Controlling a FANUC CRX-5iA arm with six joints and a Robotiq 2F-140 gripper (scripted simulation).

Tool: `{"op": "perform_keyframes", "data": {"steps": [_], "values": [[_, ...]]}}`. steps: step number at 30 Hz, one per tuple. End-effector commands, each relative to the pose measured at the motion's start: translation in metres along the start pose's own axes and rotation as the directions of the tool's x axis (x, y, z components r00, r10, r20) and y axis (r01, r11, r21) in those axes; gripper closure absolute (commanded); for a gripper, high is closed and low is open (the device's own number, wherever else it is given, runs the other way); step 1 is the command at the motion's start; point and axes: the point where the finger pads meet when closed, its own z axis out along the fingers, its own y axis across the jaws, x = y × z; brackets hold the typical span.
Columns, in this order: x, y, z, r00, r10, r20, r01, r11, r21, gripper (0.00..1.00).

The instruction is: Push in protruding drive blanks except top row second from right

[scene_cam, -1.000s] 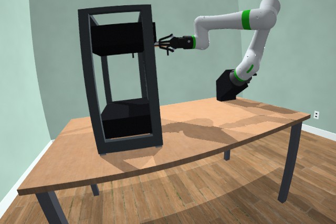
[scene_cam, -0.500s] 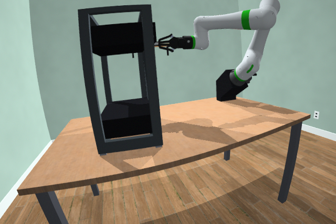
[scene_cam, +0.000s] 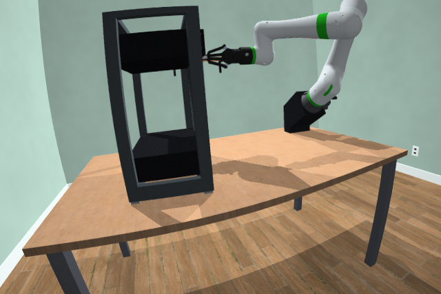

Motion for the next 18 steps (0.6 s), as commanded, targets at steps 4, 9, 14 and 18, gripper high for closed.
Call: {"op": "perform_keyframes", "data": {"steps": [4,9,14,18], "values": [[0.0,0.0001,0.0014,1.0,0.0,0.0,0.0,1.0,0.0,1.0],[0.0,0.0002,0.0032,1.0,0.0,0.0,0.0,1.0,0.0,1.0],[0.0,0.0002,0.0033,1.0,0.0,0.0,0.0,1.0,0.0,1.0],[0.0,0.0002,0.0035,1.0,0.0,0.0,0.0,1.0,0.0,1.0]]}}
